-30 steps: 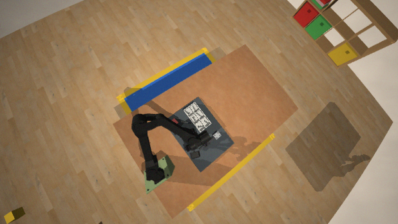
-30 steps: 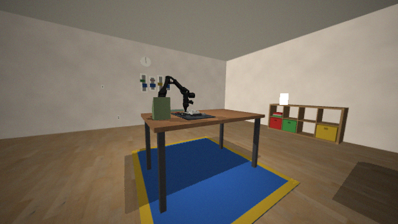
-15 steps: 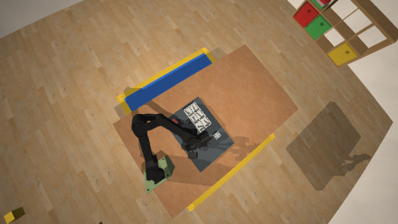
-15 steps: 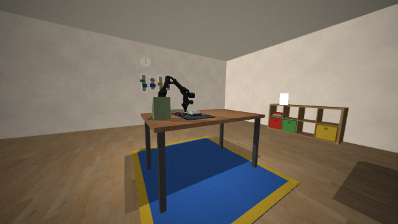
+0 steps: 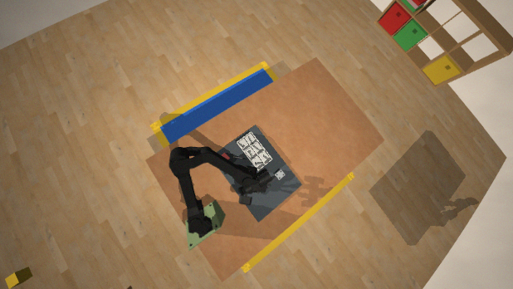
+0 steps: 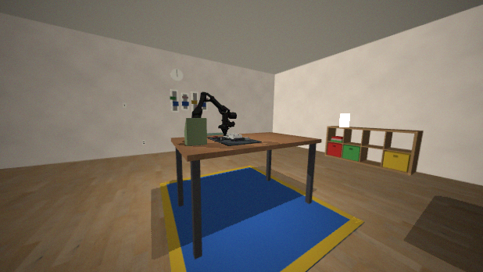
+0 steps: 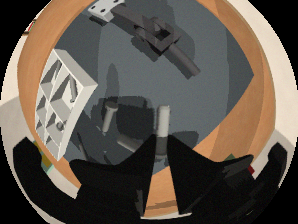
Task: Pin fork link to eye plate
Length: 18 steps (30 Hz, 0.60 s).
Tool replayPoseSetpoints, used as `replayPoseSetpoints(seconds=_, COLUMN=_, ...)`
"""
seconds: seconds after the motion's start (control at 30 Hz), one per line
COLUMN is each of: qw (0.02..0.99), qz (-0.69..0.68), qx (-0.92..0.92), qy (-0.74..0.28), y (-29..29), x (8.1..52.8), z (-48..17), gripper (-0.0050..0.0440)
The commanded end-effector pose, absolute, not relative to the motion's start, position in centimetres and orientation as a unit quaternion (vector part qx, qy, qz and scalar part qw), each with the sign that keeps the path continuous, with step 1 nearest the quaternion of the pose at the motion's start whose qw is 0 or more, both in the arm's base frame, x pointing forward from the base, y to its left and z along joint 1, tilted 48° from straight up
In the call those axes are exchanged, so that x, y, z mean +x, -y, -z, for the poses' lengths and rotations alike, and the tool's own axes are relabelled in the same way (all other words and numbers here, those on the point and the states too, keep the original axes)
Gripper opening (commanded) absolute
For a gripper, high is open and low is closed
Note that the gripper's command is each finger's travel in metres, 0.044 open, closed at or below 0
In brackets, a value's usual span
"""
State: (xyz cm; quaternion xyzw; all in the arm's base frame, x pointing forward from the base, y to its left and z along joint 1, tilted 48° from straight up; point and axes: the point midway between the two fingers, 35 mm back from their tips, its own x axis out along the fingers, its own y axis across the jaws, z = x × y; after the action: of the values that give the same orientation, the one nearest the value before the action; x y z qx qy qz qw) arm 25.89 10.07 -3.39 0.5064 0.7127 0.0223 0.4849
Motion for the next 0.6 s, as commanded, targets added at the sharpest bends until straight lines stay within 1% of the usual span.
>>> replayPoseSetpoints(seconds=0.0, qw=0.472, qz=-0.003, qx=0.519, qy=-0.712, y=-10.02, x=25.96, z=3.3, gripper=0.002)
replayPoseSetpoints(seconds=0.27, qw=0.455, qz=0.02, qx=0.534, qy=-0.712, y=-10.03, x=25.89, z=3.36, gripper=0.002)
replayPoseSetpoints(seconds=0.57, qw=0.414, qz=0.073, qx=0.567, qy=-0.709, y=-9.96, x=25.89, z=3.29, gripper=0.002)
